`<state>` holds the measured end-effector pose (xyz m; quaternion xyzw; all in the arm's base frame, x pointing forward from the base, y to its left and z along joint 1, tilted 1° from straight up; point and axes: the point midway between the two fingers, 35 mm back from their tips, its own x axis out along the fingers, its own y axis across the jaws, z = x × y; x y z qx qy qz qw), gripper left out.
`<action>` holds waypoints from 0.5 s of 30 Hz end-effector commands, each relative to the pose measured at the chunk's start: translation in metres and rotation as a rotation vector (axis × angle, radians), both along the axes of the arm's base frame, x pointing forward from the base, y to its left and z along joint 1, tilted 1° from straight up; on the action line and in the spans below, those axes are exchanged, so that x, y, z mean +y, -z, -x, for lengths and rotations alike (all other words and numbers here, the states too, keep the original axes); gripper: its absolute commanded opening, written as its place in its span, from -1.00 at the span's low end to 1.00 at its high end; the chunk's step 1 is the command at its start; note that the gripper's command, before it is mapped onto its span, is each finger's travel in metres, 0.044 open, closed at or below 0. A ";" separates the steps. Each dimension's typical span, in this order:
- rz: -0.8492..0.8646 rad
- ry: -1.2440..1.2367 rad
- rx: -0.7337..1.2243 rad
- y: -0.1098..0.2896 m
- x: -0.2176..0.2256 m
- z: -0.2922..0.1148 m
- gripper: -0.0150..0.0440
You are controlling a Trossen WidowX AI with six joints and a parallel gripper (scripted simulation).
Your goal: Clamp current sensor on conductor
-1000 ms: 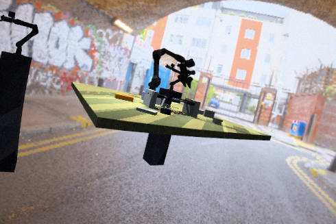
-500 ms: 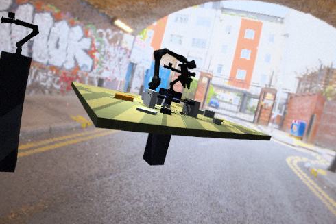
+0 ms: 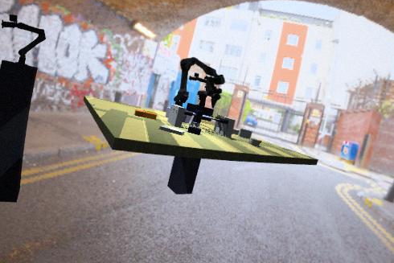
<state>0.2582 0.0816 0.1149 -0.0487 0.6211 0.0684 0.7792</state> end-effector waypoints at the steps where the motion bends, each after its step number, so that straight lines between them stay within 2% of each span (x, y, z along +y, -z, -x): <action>1: 0.024 0.280 0.176 0.029 -0.049 0.029 1.00; 15: 0.027 0.327 0.204 0.039 -0.056 0.034 1.00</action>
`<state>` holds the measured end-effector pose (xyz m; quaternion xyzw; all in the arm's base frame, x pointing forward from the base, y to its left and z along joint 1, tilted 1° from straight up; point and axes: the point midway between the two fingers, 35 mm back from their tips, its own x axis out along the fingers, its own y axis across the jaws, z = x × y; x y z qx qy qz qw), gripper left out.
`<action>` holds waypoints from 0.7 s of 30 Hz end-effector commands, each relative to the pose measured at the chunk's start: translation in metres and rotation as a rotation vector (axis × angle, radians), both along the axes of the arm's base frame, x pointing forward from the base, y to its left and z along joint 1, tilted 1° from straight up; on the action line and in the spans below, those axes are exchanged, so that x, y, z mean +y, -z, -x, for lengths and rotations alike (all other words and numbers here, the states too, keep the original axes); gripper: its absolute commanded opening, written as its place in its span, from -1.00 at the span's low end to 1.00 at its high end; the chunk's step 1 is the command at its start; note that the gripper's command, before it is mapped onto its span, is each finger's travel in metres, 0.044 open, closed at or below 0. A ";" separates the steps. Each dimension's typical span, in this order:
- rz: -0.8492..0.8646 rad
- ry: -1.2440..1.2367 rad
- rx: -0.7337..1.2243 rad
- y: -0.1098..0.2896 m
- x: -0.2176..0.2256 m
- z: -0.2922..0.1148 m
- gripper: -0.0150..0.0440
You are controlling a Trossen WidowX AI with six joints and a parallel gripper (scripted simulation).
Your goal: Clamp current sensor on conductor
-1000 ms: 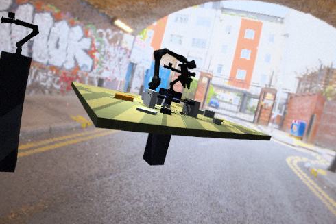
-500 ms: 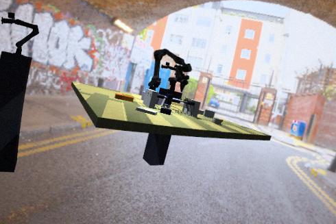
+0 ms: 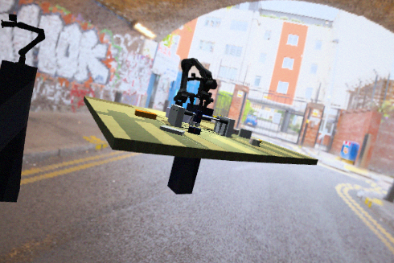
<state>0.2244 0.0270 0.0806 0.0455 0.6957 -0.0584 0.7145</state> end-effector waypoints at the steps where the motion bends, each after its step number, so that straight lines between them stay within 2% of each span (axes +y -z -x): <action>1: 0.000 0.012 0.005 0.007 -0.001 0.000 1.00; 21: 0.000 0.012 0.005 0.040 -0.002 -0.001 1.00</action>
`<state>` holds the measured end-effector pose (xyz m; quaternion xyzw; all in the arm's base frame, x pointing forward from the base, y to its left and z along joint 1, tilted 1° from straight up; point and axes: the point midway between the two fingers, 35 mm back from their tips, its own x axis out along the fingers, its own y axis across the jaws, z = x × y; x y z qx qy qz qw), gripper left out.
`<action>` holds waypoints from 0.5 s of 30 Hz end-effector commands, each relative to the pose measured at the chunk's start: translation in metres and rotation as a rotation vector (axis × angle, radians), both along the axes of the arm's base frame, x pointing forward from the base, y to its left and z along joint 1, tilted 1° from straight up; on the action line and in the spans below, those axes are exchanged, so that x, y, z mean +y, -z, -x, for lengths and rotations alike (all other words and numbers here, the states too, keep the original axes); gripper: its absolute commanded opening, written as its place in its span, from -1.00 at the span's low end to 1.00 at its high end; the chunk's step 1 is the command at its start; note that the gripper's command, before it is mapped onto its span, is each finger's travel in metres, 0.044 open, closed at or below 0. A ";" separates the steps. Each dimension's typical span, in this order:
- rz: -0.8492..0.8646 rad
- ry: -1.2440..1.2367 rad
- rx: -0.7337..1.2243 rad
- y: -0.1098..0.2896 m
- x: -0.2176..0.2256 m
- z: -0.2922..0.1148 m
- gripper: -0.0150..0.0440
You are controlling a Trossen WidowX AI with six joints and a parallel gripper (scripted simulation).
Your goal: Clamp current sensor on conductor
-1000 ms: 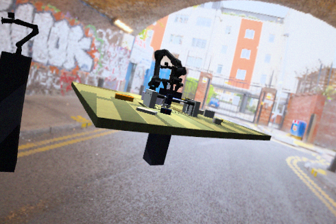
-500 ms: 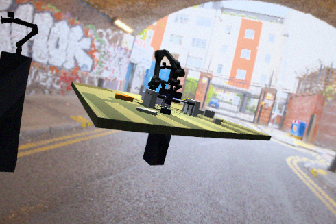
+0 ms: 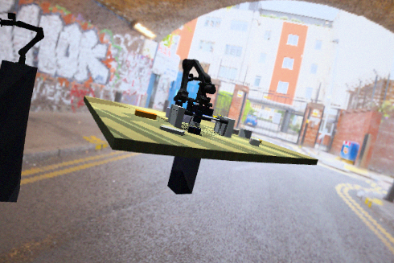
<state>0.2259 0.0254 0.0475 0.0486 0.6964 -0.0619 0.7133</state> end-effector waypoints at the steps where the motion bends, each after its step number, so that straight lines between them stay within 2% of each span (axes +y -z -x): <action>1: 0.000 0.003 0.003 0.008 0.000 0.000 1.00; 13: 0.000 0.003 0.003 0.025 -0.001 0.002 1.00; 15: 0.000 0.002 0.002 0.021 -0.001 0.001 0.82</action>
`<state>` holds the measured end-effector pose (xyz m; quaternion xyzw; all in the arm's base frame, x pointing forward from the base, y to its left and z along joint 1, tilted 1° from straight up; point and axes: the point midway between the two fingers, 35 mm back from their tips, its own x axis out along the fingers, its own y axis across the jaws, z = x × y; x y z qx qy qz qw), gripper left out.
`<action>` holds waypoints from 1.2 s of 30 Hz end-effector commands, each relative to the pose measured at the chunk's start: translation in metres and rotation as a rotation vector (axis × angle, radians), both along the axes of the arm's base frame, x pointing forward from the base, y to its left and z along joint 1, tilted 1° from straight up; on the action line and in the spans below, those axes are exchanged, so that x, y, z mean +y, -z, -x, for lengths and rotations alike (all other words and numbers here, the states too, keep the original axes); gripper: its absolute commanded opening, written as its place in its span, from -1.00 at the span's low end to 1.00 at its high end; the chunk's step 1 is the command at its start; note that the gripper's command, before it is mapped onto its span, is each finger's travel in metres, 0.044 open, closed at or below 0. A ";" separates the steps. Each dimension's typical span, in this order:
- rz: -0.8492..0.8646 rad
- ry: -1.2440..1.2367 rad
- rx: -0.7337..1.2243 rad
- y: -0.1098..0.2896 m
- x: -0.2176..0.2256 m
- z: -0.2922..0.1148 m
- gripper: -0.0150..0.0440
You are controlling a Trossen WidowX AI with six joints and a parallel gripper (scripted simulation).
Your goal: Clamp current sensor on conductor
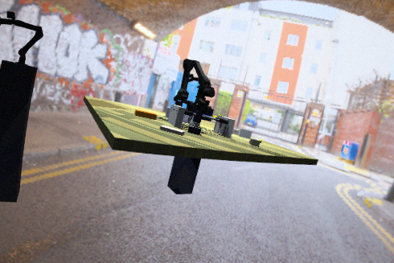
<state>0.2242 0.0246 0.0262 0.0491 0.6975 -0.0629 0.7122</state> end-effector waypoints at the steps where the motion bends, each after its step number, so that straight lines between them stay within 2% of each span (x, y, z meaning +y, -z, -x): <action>1: 0.000 0.000 -0.001 -0.001 0.000 0.000 0.73; 22: 0.000 0.000 -0.001 -0.001 0.000 0.000 0.26; 30: -0.001 0.000 -0.002 -0.028 0.001 -0.005 -0.45; 36: -0.001 0.000 -0.002 -0.061 0.002 -0.007 -0.49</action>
